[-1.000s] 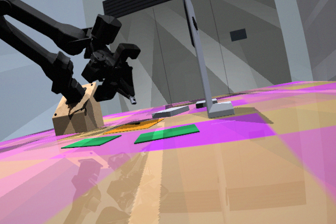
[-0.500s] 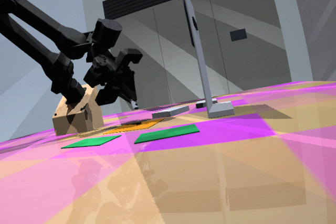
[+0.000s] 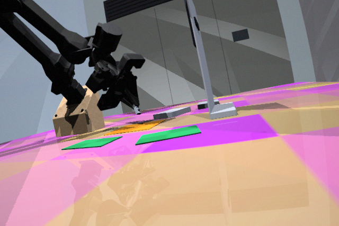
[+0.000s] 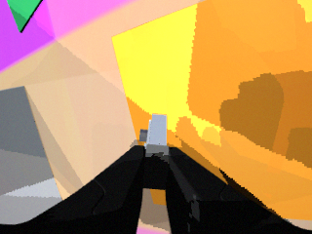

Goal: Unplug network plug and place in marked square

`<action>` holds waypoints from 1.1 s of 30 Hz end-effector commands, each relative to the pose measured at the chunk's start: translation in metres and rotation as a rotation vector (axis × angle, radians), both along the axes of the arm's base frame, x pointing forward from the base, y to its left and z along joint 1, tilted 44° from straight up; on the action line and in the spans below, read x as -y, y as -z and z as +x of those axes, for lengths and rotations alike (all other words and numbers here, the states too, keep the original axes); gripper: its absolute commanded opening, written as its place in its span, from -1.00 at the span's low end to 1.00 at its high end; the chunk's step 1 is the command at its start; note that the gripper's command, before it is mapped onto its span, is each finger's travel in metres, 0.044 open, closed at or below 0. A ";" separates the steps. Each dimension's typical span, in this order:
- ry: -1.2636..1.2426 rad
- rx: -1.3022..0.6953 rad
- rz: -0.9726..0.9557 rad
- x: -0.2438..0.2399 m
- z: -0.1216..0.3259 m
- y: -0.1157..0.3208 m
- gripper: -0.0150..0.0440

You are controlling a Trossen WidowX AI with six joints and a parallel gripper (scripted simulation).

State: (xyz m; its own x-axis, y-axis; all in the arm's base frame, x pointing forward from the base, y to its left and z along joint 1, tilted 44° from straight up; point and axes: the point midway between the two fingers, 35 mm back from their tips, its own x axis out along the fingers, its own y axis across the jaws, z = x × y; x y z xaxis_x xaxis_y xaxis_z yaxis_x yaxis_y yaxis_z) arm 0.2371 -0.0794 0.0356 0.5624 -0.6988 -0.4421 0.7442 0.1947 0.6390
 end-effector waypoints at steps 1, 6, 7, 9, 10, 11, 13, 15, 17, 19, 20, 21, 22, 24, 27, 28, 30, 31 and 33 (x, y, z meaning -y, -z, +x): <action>-0.005 -0.009 -0.001 0.002 -0.001 0.004 -0.49; -0.005 -0.008 -0.002 0.004 -0.001 0.006 -0.49; -0.005 -0.008 -0.002 0.005 -0.001 0.007 -0.49; -0.006 -0.008 -0.002 0.006 -0.001 0.008 -0.49; -0.006 -0.008 -0.002 0.006 -0.001 0.008 -0.49; -0.006 -0.008 -0.002 0.007 -0.001 0.008 -0.49; -0.006 -0.008 -0.003 0.008 -0.001 0.009 -0.49; -0.006 -0.008 -0.003 0.009 -0.002 0.010 -0.49; -0.006 -0.007 -0.004 0.010 -0.002 0.011 -0.49; -0.007 -0.007 -0.005 0.011 -0.002 0.012 -0.49; -0.007 -0.007 -0.005 0.012 -0.002 0.012 -0.49; -0.007 -0.007 -0.005 0.012 -0.002 0.013 -0.49; -0.007 -0.007 -0.006 0.013 -0.002 0.013 -0.49; -0.007 -0.006 -0.006 0.014 -0.003 0.014 -0.49; -0.008 -0.006 -0.008 0.016 -0.003 0.015 -0.49; -0.008 -0.006 -0.008 0.016 -0.003 0.015 -0.49; -0.008 -0.005 -0.009 0.017 -0.003 0.016 -0.49; -0.008 -0.005 -0.010 0.018 -0.004 0.016 -0.49; -0.009 -0.005 -0.011 0.019 -0.004 0.017 -0.49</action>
State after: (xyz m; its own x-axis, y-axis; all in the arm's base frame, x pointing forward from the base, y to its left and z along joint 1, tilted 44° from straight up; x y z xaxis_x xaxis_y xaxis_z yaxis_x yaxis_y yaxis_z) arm 0.2347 -0.0972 0.0212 0.5660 -0.7009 -0.4341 0.7414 0.2025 0.6397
